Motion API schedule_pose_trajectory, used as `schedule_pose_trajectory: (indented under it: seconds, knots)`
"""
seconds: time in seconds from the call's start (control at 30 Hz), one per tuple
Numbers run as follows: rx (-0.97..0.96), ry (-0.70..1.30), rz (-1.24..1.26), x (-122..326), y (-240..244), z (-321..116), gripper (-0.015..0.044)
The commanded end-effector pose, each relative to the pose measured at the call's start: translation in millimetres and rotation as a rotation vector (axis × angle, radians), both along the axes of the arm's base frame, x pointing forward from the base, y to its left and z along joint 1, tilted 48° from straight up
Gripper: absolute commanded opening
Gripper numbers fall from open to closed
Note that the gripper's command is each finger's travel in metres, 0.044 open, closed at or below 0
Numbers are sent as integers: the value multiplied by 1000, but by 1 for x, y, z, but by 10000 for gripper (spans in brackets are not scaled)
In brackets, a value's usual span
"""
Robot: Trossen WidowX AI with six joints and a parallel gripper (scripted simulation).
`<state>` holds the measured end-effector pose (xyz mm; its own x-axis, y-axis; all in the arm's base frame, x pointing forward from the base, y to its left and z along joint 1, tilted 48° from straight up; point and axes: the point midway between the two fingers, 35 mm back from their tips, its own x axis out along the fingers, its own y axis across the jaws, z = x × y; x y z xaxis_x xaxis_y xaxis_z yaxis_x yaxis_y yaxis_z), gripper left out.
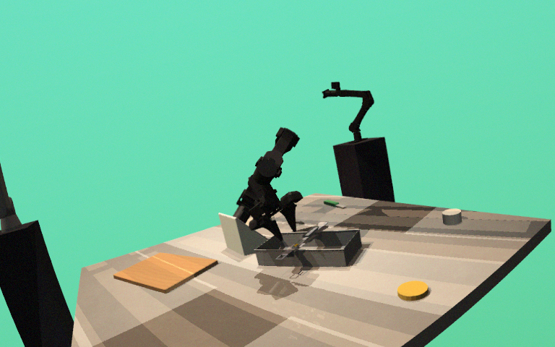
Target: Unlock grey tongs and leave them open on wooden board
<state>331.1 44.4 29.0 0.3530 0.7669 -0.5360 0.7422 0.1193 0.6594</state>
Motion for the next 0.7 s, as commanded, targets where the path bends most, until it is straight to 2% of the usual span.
schedule_pose_trajectory:
  seconds: [0.0, 0.67]
  knots:
    - [174, 78, 28, -38, 16, 16, 260]
    - [169, 80, 30, -30, 24, 12, 260]
